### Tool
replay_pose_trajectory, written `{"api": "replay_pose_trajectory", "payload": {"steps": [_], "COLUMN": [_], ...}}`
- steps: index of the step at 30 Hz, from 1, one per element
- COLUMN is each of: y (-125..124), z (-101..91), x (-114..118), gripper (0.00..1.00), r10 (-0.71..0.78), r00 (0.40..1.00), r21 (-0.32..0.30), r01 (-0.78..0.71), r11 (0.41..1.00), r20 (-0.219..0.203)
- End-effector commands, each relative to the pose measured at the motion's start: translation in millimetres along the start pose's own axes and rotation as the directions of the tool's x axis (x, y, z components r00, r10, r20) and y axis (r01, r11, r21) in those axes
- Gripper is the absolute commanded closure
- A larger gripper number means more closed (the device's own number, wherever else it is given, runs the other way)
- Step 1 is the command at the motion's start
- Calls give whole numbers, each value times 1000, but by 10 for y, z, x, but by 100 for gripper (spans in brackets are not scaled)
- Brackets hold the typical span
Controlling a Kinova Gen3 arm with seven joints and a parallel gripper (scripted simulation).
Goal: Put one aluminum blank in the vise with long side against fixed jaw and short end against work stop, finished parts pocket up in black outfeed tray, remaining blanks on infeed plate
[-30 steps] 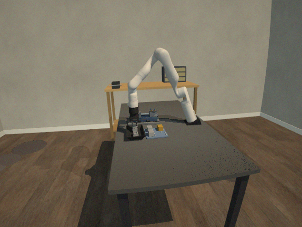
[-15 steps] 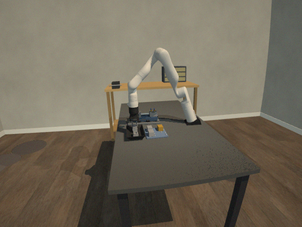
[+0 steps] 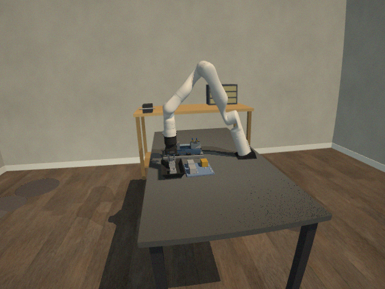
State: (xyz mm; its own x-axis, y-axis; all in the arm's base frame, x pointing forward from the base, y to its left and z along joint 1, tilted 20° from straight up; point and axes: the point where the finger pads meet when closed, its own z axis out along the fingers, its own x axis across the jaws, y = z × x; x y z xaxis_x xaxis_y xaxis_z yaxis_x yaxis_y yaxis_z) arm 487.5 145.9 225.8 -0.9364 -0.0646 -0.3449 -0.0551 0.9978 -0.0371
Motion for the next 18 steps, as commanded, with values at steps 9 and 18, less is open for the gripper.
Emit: {"api": "replay_pose_trajectory", "payload": {"steps": [9, 18], "y": [2, 2], "z": [-5, 10], "x": [-5, -5], "gripper": [100, 100], "r10": [0, 0], "r00": [1000, 1000], "r21": [-1, -1], "r01": [0, 0], "r11": [1000, 1000], "r20": [1, 1]}}
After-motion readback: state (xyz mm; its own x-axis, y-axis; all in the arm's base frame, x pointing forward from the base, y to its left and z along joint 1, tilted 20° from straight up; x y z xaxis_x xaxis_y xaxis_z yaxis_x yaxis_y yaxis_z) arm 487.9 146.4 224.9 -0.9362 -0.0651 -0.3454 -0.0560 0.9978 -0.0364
